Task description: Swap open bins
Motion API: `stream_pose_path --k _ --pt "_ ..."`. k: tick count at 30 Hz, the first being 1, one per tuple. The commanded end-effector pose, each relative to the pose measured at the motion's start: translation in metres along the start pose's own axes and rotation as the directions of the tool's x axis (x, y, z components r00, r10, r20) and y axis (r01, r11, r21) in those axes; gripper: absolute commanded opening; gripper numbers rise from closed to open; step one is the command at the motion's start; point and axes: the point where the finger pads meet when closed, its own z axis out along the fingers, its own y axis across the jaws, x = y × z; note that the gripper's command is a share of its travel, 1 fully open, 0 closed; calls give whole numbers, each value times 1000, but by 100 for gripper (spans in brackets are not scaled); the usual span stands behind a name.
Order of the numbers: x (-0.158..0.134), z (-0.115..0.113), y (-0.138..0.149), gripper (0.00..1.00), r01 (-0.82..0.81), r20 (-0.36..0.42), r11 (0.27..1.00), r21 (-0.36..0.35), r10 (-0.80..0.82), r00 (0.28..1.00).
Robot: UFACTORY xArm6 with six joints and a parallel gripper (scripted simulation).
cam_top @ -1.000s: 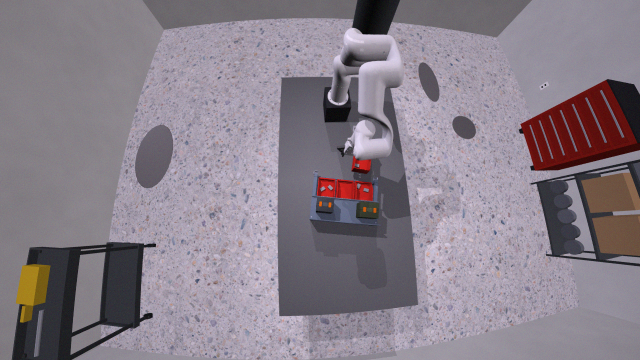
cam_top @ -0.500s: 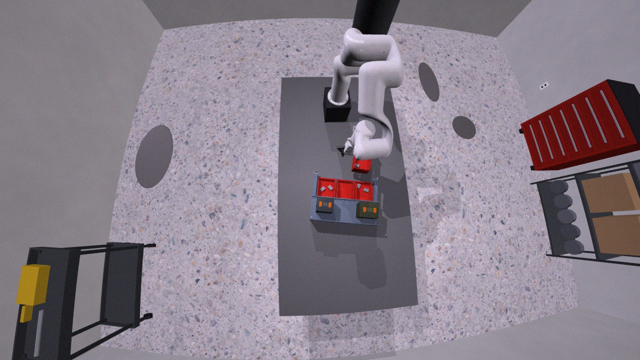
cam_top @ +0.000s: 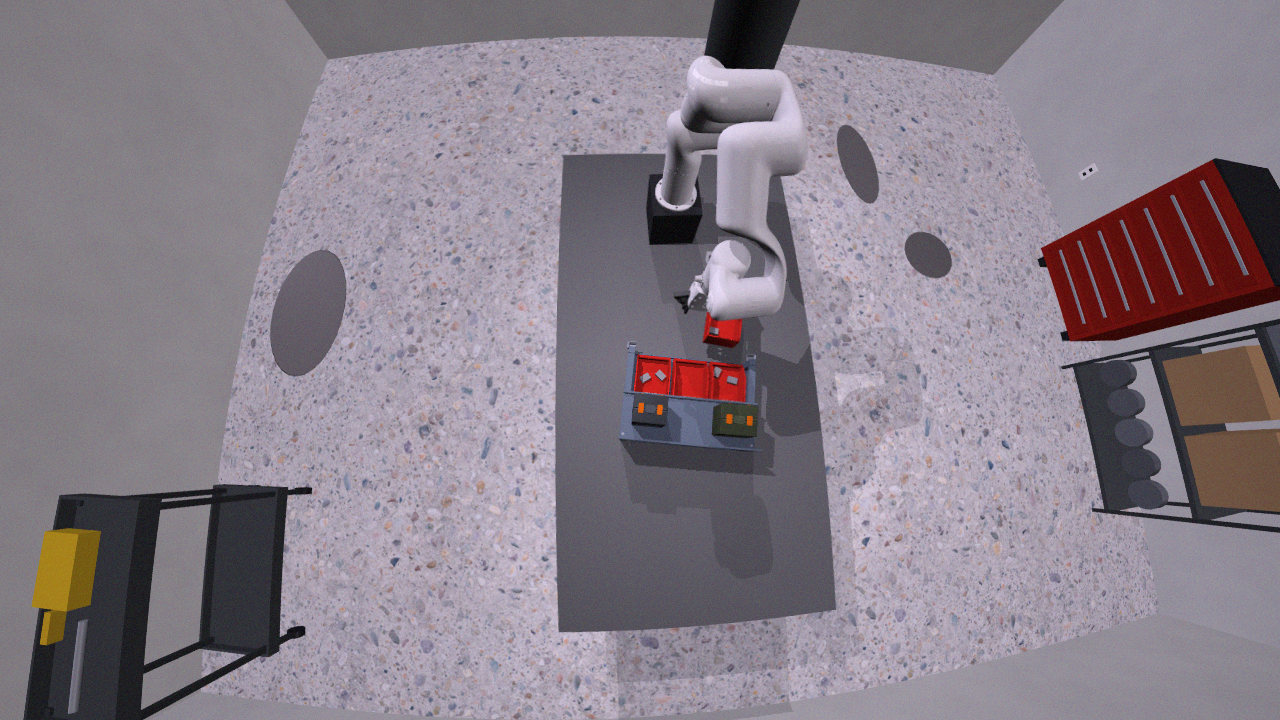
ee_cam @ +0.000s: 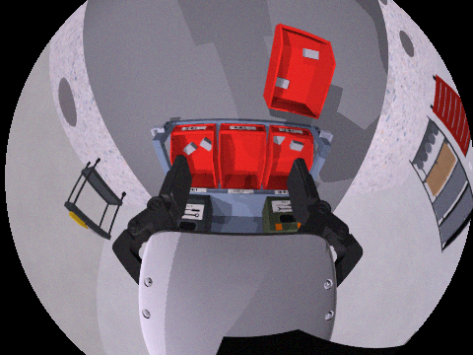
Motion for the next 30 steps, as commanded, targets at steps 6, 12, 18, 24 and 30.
stream_pose_path --k 6,12,18,24,30 --pt "-1 -1 0 0 0 3 1000 -1 0 1000" --pt "-1 -1 0 0 0 3 1000 -1 0 1000" --pt "-1 -1 0 0 0 3 1000 -1 0 1000" --pt "-1 -1 0 0 0 3 1000 -1 0 1000" --pt "-1 -1 0 0 0 3 1000 -1 0 1000"
